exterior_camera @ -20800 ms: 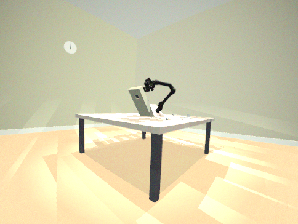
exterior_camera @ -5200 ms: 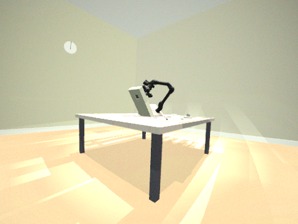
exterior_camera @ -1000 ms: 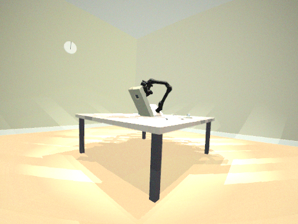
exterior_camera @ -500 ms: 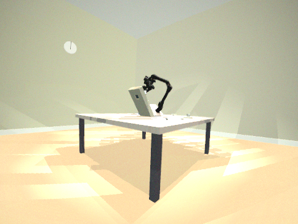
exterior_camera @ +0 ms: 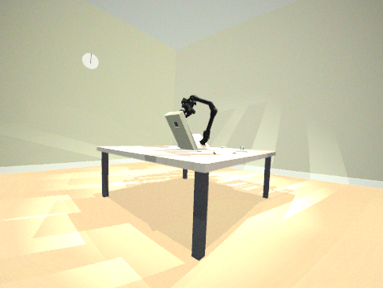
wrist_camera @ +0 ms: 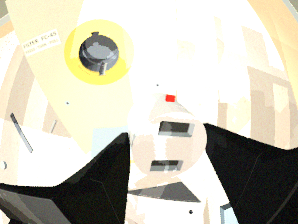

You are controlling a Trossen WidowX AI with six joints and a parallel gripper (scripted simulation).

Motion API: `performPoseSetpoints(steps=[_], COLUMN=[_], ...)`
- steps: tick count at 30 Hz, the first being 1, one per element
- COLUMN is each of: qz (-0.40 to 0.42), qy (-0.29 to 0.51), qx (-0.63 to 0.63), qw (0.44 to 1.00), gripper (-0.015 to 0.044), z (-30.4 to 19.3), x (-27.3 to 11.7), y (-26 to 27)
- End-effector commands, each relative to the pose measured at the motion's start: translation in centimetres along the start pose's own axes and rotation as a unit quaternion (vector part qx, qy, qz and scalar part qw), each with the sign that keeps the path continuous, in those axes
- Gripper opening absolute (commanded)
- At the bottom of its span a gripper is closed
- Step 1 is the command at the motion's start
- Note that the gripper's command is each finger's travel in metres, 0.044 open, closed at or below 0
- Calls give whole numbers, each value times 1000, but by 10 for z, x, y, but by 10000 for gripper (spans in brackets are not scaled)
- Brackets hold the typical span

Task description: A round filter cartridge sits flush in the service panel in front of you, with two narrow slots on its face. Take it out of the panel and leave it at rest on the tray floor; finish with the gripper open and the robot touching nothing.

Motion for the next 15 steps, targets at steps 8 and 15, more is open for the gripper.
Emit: performPoseSetpoints(steps=[8,15], qz=[19,-28], qy=[10,36], qx=[-18,71], qw=[1000,996], gripper=[0,0], z=[-6,-28], x=[10,5], y=[-49,-67])
Point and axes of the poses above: the point midway between the two fingers, 35 mm back from their tips, its own x axis out along the fingers, its own y axis across the jaws, z = x × y, the point moved 2 cm from there along -x, back along the fingers, and after that the axes turned 10 degrees about -x, right-handed, at the moved point
